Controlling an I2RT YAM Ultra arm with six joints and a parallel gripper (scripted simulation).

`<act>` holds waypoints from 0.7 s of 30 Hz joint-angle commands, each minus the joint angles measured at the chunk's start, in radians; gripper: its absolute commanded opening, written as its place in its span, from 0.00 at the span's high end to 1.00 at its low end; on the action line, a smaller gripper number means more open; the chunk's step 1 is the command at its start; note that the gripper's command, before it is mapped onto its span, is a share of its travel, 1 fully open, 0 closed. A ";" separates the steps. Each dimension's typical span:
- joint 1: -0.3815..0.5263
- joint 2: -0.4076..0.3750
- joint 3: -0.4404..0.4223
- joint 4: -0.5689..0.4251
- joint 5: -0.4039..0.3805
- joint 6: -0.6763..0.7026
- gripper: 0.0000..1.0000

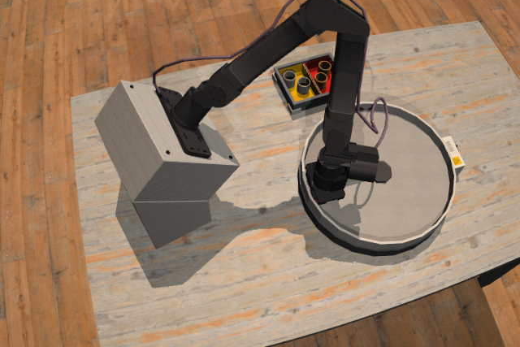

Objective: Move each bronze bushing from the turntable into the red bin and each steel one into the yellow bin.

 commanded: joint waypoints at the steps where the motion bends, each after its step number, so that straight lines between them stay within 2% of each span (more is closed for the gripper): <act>1: -0.004 0.004 0.008 0.007 0.007 0.005 0.86; 17: -0.004 0.004 0.008 0.007 0.007 0.005 0.86; 18: -0.004 0.004 0.008 0.007 0.007 0.005 1.00; 21: -0.003 0.003 0.001 -0.011 -0.007 0.003 1.00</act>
